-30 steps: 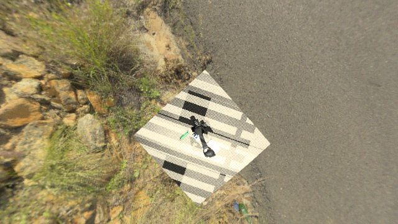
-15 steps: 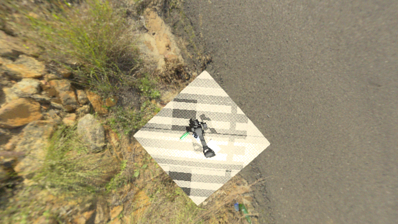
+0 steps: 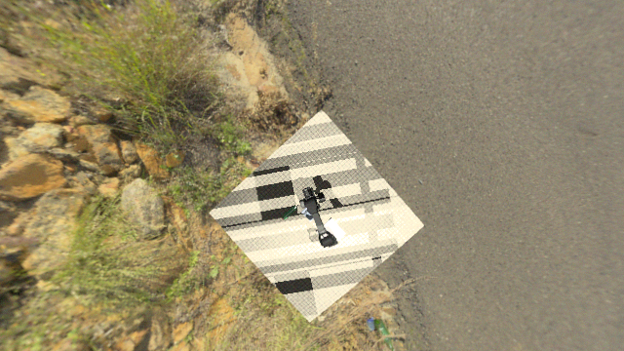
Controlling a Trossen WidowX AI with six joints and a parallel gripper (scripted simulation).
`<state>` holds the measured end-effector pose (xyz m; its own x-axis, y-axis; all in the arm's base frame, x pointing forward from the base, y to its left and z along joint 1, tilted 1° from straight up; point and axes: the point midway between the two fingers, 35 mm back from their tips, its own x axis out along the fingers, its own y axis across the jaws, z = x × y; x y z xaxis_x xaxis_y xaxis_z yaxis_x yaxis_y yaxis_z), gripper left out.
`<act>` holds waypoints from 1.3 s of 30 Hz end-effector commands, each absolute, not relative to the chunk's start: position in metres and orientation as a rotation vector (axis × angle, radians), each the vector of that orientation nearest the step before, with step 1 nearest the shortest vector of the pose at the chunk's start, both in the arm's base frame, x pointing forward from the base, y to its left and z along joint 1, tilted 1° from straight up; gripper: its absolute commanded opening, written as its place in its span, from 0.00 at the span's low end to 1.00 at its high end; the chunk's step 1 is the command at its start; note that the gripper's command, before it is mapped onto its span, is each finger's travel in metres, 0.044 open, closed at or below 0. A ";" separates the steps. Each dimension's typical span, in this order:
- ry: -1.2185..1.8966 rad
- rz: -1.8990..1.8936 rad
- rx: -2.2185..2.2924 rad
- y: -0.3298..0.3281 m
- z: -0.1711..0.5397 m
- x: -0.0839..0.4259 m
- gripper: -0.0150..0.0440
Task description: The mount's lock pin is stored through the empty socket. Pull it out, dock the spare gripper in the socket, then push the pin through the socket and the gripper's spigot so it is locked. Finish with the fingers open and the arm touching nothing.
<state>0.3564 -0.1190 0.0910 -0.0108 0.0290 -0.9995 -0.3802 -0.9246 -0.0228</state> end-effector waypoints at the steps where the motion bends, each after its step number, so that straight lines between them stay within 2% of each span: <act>1: 0.368 2.008 -1.987 -0.120 0.103 0.358 1.00; 8: 0.368 2.007 -1.988 -0.120 0.144 0.356 1.00; 12: 0.378 1.977 -2.021 -0.120 0.140 0.358 1.00; 24: 0.491 1.410 -2.522 -0.123 0.169 0.361 1.00; 31: 0.491 1.410 -2.522 -0.123 0.160 0.362 1.00; 39: 0.490 1.410 -2.522 -0.123 0.113 0.364 1.00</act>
<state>0.3657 -0.1230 0.1323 0.5009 -0.1837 -0.8458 -0.3807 -0.9244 -0.0246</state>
